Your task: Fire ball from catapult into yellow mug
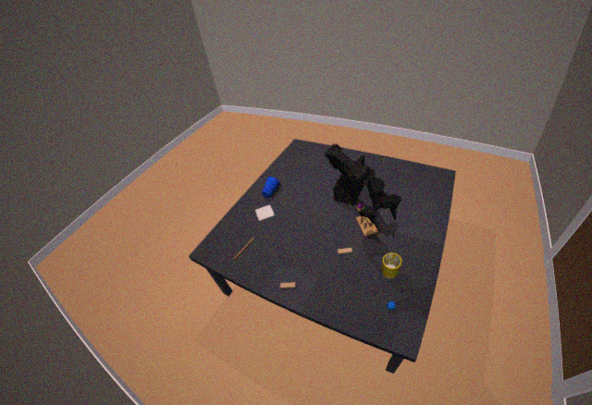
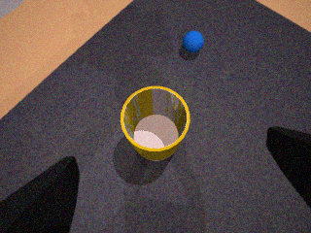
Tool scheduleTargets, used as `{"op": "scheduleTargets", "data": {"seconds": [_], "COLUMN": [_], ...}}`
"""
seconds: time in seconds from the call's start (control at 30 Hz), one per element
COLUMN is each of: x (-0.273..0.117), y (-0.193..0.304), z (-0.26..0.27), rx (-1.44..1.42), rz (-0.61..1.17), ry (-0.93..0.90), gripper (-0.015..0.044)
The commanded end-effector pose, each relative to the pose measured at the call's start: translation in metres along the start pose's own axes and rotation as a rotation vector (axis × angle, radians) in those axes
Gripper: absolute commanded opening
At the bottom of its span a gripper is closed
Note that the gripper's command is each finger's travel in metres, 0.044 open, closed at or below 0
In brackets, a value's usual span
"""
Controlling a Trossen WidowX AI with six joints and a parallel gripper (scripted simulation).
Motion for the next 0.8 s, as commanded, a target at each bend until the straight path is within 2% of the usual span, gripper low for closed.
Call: {"op": "scheduleTargets", "data": {"seconds": [0.0,0.47,0.77], "x": [0.0060,0.0060,0.0060], "y": [-0.0014,-0.0014,-0.0014], "z": [-0.0016,-0.0016,-0.0016], "rx": [-0.013,-0.013,-0.013], "rz": [-0.007,-0.007,-0.007], "ry": [0.010,0.010,0.010], "gripper": [0.0440,0.0440,0.0204]}}
Point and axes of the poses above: the point midway between the two fingers, 35 mm back from their tips, its own x axis out along the fingers, its own z axis across the jaws, y = z × x, the point moved 3 cm from there along -x, back along the fingers, and after that the axes turned 8 degrees about x, right-handed, at the moved point
